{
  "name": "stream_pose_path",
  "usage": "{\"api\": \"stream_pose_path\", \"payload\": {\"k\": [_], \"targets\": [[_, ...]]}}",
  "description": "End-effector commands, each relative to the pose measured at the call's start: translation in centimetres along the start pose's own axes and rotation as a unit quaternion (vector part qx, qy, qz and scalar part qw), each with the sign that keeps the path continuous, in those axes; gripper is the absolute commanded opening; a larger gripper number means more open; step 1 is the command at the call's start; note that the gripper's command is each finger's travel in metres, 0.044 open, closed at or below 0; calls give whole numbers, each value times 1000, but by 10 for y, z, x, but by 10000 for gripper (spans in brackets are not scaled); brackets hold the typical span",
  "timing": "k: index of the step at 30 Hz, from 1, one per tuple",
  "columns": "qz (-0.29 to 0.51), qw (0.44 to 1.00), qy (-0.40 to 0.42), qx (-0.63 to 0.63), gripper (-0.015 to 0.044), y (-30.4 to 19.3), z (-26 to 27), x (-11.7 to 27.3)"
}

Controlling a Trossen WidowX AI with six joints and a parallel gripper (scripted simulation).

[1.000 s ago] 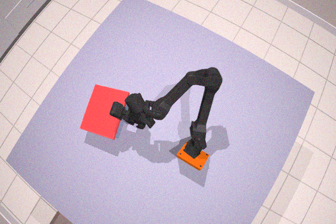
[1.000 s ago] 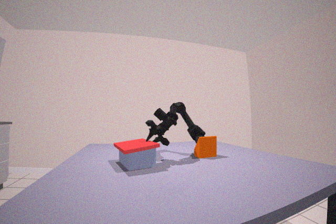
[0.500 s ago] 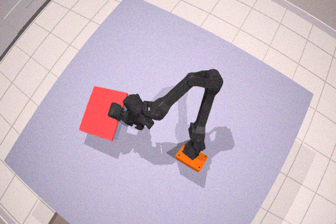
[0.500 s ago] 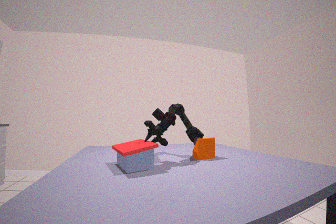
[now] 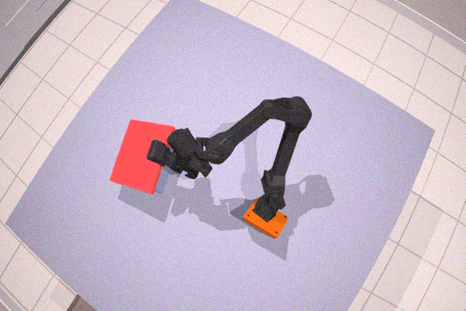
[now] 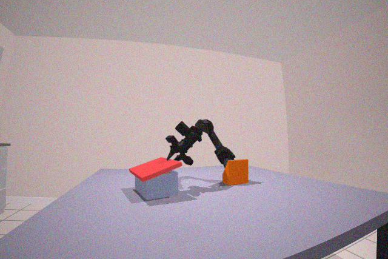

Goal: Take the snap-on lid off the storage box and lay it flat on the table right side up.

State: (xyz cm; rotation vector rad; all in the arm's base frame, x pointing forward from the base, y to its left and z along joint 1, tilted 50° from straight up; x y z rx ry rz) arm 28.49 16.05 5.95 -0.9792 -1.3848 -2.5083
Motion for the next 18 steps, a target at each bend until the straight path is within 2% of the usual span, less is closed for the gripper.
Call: {"api": "stream_pose_path", "payload": {"k": [1, 18], "targets": [[-1, 1000, 8, -5, 0, 1, 11, 5], [-1, 1000, 8, -5, 0, 1, 35, 11]]}}
Point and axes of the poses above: the point midway between the two fingers, 35 mm back from their tips, its own x axis back along the fingers, its own z axis across the jaws, y = z × x, the point moved 5 cm from there along x, back along the fingers, and after that the axes turned 2 degrees about -x, right-handed, at the moved point
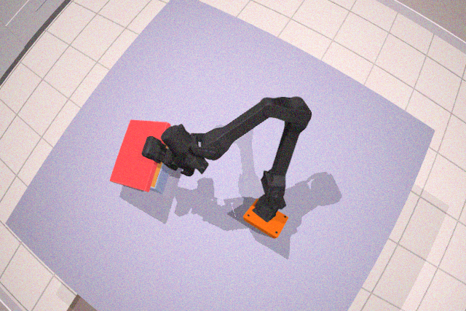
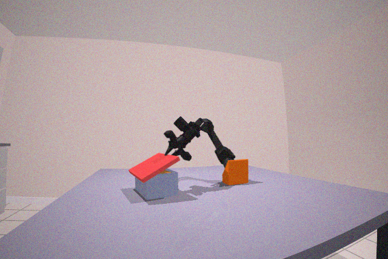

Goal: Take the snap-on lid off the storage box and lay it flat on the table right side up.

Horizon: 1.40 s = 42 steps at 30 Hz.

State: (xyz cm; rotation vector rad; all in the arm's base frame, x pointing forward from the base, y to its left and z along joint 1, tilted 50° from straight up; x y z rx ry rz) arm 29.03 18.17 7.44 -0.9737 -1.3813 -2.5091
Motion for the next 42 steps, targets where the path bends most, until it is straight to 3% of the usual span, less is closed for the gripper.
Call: {"api": "stream_pose_path", "payload": {"k": [1, 42], "targets": [[-2, 1000, 6, -5, 0, 0, 12, 2], [-1, 1000, 6, -5, 0, -2, 70, 16]]}}
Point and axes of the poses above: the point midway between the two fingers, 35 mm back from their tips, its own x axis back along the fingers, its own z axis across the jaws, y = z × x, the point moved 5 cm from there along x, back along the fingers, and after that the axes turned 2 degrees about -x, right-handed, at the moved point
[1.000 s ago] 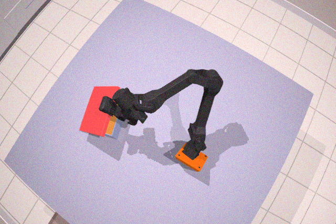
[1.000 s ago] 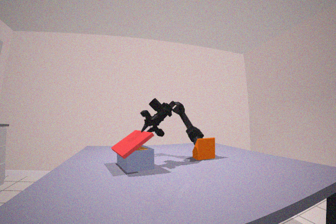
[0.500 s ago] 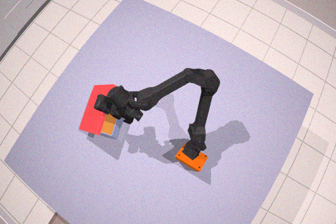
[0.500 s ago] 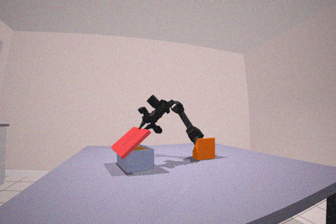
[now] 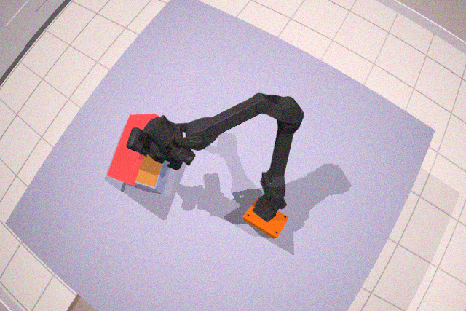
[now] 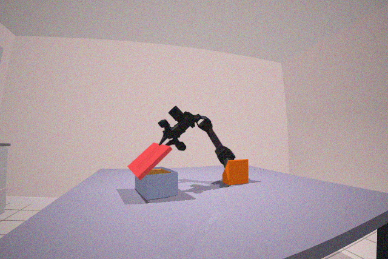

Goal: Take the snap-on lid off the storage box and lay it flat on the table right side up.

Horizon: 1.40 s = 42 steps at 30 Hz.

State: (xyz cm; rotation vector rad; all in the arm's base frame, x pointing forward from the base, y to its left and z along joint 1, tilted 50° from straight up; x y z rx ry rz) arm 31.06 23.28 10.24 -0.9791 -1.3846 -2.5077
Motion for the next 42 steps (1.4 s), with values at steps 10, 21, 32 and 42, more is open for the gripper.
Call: {"api": "stream_pose_path", "payload": {"k": [10, 21, 32, 42], "targets": [[-1, 1000, 8, -6, 0, 0, 19, 14], [-1, 1000, 8, -6, 0, -2, 19, 15], [0, 1000, 8, -6, 0, -26, 12, 16], [0, 1000, 8, -7, 0, -46, 9, 18]]}}
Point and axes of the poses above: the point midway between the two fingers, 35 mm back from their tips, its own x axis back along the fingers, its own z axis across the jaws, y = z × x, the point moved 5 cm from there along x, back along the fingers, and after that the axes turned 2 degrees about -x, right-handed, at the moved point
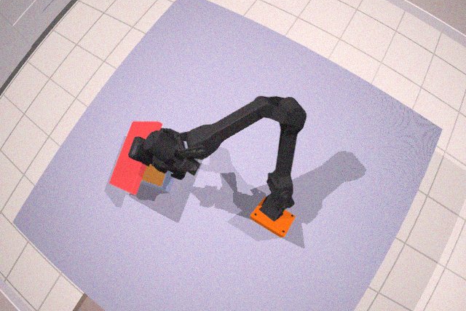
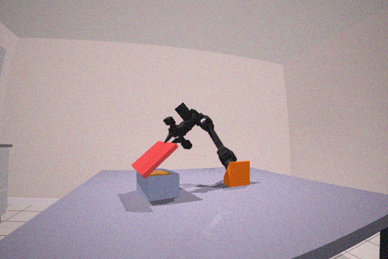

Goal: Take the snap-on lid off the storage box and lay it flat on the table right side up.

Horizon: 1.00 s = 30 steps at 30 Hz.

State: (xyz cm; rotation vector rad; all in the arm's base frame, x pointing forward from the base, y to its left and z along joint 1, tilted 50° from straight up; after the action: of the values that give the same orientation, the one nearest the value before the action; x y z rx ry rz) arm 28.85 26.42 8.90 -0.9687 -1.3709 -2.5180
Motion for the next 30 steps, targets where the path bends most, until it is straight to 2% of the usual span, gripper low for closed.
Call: {"api": "stream_pose_path", "payload": {"k": [1, 30], "targets": [[0, 1000, 4, -2, 0, -12, 0, 2], [1, 1000, 4, -3, 0, -69, -7, 9]]}}
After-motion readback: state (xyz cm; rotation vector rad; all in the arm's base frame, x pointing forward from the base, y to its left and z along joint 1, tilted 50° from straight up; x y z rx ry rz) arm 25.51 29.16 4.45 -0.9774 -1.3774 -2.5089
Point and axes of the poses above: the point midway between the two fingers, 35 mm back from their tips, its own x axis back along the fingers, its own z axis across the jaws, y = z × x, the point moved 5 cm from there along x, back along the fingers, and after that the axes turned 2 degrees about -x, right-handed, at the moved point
